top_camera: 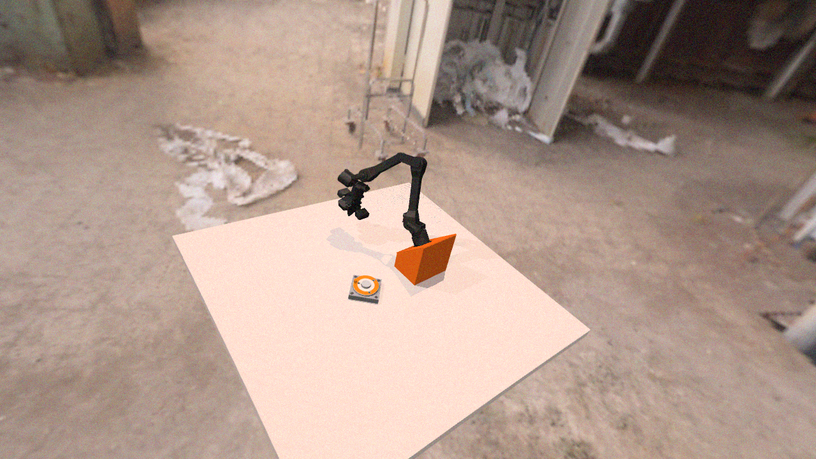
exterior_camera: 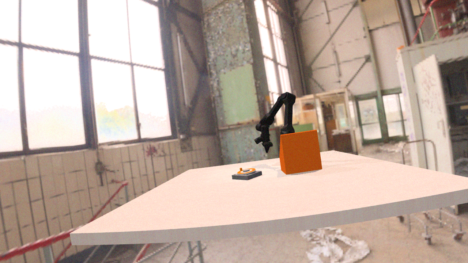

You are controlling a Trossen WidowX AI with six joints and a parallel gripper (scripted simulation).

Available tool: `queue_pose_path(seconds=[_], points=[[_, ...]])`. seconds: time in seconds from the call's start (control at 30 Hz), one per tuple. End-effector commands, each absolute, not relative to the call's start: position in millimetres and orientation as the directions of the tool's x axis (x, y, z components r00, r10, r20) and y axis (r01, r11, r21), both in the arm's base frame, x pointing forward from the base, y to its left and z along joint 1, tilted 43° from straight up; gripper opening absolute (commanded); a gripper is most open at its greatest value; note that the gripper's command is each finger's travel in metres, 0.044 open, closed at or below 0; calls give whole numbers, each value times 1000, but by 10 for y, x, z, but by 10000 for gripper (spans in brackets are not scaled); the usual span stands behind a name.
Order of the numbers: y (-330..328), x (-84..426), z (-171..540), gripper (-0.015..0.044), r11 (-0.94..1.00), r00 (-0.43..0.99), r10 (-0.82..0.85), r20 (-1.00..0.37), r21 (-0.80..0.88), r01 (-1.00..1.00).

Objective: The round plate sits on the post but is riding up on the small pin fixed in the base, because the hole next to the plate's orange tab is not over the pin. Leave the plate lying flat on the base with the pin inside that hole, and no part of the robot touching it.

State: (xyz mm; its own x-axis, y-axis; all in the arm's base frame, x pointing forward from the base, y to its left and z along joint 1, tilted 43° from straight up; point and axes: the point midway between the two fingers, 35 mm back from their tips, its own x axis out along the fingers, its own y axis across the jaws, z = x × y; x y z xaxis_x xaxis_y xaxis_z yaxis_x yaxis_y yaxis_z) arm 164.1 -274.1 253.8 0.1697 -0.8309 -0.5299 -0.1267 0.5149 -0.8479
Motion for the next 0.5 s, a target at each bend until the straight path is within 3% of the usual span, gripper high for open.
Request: queue_pose_path(seconds=[0.0,0.47], points=[[-2586,2074,2317,0,585,211,-777,-593,-804,-104],[-1347,3239,1197,0,768,204,-595,-777,-625,-142]])
